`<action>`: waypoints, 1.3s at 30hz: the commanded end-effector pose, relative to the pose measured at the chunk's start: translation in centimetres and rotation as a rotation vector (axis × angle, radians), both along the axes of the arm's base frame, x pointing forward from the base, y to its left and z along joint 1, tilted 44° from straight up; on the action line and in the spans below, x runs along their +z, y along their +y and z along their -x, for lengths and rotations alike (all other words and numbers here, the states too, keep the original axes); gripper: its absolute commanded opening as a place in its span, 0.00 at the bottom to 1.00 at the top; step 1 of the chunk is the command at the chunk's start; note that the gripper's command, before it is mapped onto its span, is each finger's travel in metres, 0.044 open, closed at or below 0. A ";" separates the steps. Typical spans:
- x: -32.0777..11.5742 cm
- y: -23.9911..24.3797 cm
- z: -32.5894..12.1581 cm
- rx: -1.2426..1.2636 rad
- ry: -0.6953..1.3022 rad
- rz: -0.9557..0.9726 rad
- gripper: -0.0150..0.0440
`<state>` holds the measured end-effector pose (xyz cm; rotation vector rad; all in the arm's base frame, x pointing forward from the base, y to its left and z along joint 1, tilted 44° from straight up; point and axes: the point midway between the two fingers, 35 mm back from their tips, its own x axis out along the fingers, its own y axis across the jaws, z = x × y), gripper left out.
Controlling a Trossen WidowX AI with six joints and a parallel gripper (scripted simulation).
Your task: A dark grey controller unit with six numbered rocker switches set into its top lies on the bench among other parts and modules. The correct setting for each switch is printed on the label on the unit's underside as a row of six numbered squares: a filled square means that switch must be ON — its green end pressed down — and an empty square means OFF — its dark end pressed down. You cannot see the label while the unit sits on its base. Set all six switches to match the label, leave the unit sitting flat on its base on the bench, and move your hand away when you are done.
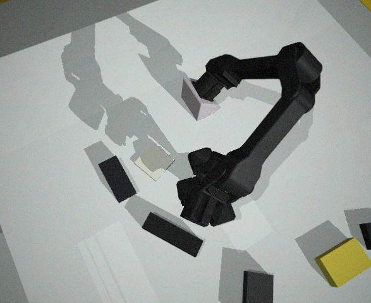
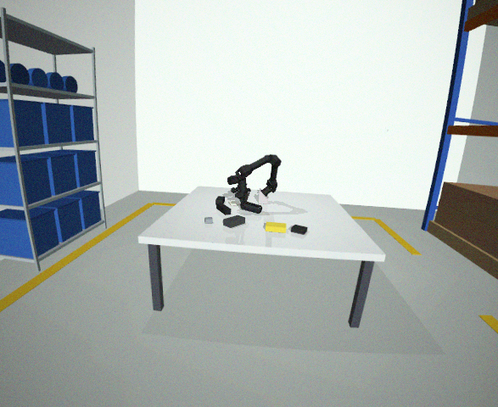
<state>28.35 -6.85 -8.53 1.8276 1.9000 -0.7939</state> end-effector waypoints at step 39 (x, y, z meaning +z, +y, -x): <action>3.8 -0.4 -0.6 0.007 0.000 0.089 0.82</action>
